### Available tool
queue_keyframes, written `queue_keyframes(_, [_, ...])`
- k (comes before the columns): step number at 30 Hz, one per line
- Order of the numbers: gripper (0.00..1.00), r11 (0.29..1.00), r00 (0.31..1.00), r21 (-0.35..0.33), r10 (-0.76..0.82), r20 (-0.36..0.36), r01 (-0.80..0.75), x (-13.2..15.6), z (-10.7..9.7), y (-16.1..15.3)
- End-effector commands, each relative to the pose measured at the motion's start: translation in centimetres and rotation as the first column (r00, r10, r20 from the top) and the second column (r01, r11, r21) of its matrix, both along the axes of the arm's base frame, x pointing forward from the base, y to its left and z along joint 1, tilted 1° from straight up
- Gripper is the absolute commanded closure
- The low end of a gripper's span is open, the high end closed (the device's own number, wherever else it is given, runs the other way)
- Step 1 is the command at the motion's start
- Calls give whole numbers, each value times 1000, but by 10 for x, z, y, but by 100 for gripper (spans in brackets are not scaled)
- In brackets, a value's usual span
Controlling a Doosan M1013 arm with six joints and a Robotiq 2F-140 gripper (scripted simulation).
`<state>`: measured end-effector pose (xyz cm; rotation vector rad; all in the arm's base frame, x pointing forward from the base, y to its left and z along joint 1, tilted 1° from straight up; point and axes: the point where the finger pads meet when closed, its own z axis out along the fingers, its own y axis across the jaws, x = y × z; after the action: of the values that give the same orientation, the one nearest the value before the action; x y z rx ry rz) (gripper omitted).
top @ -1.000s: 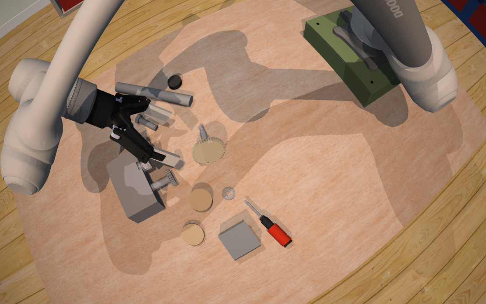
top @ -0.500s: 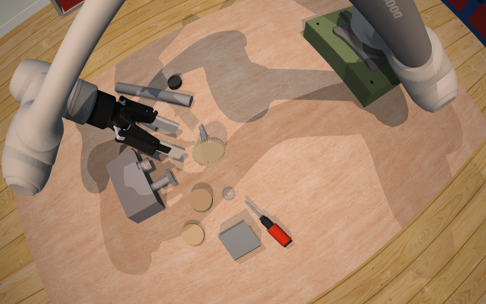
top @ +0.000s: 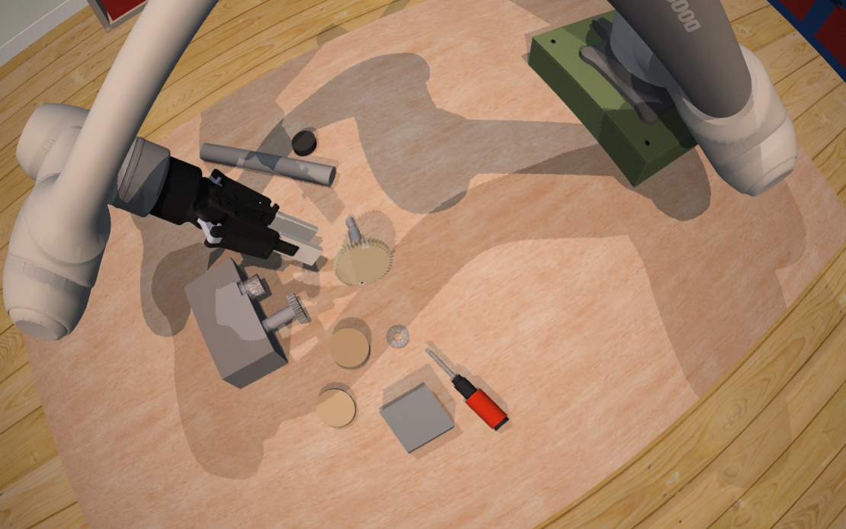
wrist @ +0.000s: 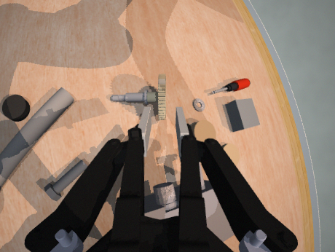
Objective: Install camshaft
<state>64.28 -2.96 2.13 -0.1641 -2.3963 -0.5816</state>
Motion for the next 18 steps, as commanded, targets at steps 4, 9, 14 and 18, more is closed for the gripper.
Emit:
queue_keyframes(4, [79, 1000, 1000, 2, 0, -3, 0, -3, -3, -1])
queue_keyframes(9, [79, 1000, 1000, 2, 0, -3, 0, -3, -3, -1])
queue_keyframes(14, [79, 1000, 1000, 2, 0, -3, 0, -4, -3, -1])
queue_keyframes(18, [79, 1000, 1000, 2, 0, -3, 0, -5, -5, 0])
